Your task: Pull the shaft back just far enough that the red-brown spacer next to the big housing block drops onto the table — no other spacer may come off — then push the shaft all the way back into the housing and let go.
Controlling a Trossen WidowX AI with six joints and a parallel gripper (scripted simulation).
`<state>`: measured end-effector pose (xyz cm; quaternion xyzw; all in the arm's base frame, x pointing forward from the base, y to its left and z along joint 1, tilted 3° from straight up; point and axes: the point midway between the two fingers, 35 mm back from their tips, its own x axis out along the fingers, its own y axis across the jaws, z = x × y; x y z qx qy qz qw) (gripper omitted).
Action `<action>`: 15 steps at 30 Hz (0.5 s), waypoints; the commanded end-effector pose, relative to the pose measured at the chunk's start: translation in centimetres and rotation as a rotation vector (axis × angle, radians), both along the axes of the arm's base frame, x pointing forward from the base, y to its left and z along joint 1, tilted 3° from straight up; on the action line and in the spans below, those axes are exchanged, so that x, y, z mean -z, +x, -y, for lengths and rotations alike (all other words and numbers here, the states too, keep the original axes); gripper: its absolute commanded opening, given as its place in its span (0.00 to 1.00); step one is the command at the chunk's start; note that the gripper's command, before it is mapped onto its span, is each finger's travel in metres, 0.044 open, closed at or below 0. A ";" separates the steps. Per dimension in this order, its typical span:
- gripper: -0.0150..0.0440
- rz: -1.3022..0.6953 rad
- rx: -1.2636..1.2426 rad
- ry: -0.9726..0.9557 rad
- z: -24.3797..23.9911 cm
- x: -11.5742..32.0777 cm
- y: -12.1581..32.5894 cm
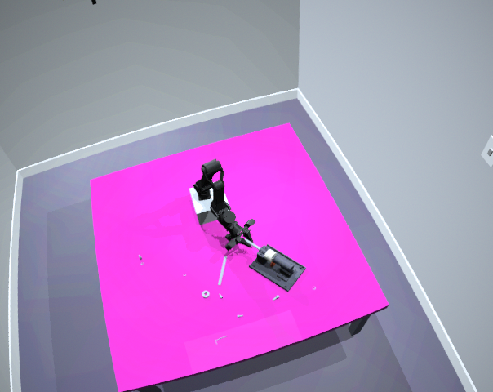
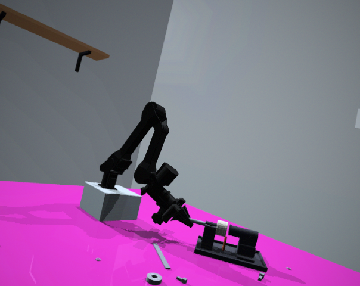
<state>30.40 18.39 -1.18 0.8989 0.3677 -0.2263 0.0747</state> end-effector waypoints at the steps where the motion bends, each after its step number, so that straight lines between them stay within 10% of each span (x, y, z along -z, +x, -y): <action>1: 0.25 0.004 -0.001 -0.001 -0.2 -0.1 0.2; 15: 0.25 0.004 -0.001 0.000 -0.6 -0.2 0.6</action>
